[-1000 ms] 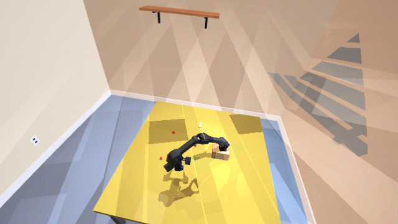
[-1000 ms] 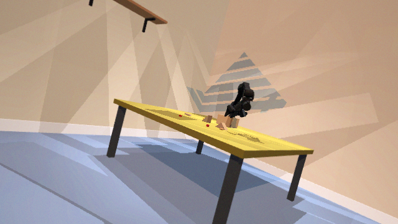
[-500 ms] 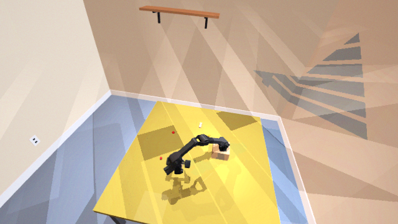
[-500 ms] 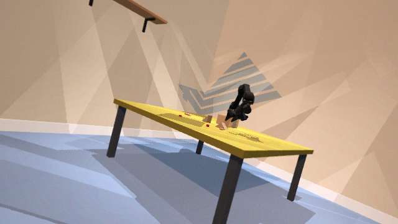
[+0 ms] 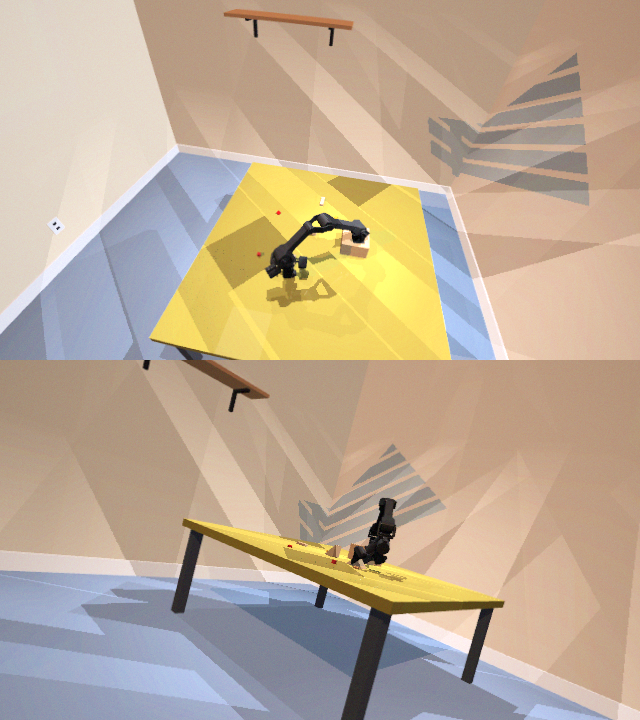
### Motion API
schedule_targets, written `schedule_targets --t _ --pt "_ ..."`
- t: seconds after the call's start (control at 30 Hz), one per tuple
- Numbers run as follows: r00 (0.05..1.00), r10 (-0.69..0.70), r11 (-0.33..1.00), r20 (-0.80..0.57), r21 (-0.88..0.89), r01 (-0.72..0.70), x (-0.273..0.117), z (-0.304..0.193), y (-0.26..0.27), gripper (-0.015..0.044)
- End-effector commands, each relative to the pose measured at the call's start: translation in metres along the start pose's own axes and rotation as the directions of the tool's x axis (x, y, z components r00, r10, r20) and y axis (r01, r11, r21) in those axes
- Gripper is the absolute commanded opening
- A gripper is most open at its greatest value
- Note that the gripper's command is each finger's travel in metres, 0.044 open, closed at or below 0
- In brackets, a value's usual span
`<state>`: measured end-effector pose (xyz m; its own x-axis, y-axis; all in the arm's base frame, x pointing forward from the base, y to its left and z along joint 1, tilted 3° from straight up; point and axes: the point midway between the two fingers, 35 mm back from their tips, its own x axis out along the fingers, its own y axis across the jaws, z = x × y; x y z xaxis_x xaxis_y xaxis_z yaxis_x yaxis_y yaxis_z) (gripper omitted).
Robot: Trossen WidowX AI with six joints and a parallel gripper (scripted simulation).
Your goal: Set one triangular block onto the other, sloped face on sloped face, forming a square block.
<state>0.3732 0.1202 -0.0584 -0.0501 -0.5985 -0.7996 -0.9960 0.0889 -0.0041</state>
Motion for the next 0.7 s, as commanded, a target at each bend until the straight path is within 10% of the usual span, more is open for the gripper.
schedule_targets --t 0.0,0.67 --pt "1.0 0.0 1.0 0.0 0.001 0.0 -0.0003 0.0 -0.0003 0.0387" --pt "1.0 0.0 1.0 0.0 0.001 0.0 -0.0093 -0.0055 -0.0012 0.0"
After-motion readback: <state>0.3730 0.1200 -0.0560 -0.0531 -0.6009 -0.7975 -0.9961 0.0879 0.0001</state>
